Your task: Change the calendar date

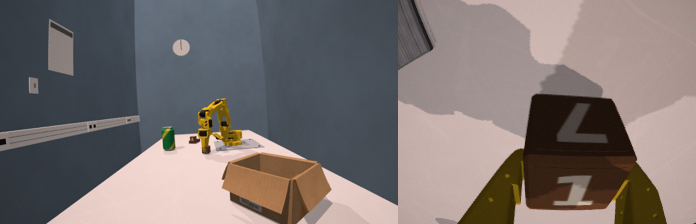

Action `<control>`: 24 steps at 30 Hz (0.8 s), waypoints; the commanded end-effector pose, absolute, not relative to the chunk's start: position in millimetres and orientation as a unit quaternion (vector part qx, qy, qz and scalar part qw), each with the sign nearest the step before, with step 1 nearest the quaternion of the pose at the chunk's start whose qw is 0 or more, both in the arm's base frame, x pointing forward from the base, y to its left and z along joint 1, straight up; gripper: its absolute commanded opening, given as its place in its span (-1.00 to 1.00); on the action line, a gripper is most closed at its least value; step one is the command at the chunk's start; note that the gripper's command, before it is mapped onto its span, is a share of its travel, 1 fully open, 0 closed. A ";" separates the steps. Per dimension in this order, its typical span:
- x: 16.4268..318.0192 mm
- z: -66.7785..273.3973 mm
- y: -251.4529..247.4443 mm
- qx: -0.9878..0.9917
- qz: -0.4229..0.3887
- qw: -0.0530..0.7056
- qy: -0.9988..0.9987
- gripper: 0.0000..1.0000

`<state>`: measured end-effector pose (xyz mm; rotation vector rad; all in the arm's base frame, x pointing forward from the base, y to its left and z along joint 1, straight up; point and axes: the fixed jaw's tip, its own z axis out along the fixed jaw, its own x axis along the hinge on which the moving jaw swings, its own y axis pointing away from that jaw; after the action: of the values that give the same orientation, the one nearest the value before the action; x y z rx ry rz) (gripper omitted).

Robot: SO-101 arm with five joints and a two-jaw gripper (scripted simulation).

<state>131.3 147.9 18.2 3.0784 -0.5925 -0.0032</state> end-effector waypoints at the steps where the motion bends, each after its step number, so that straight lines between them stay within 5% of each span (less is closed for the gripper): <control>1: 128.3 14.1 147.8 0.982 -0.004 0.008 -0.189 -1.00; 24: 128.2 12.0 147.7 0.982 -0.004 0.008 -0.189 -0.98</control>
<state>131.8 148.5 15.4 3.0817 -0.5931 -0.0003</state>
